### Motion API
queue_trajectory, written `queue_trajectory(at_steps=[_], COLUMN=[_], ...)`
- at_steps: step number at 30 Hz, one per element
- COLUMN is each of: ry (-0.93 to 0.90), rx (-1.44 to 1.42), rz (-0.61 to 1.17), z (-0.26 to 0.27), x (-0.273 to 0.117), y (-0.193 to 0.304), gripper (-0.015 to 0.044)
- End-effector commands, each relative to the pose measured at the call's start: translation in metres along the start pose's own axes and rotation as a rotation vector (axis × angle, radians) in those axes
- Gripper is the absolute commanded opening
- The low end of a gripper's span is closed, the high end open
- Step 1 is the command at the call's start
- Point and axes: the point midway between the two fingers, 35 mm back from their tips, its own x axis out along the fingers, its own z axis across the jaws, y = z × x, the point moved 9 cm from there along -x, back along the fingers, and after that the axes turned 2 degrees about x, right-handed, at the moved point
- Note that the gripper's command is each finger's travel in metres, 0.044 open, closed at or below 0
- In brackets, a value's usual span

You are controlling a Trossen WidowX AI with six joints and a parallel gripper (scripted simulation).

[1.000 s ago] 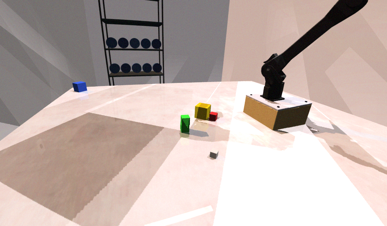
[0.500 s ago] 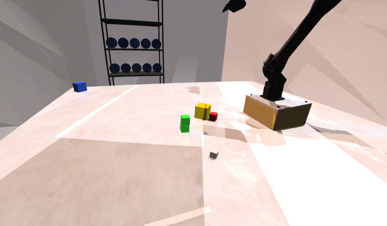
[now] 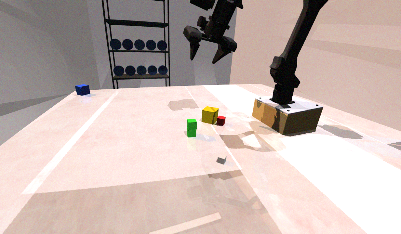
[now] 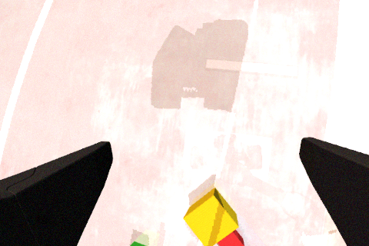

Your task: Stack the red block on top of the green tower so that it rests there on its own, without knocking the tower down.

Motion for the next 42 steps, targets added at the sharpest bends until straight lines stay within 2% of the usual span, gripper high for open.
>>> queue_trajectory(at_steps=[1, 10, 18, 25, 42], ry=[0.010, -0.011, -0.012, -0.012, -0.012], rx=[-0.191, -0.669, -0.677, -0.677, -0.677], rz=[0.138, 0.497, 0.504, 0.504, 0.504], z=[0.000, -0.020, -0.018, -0.024, -0.026], x=[0.021, 0.058, 0.059, 0.093, 0.111], y=[0.032, 0.112, 0.110, 0.126, 0.134], gripper=[0.0440, 0.0440, 0.0440, 0.0440, 0.0440])
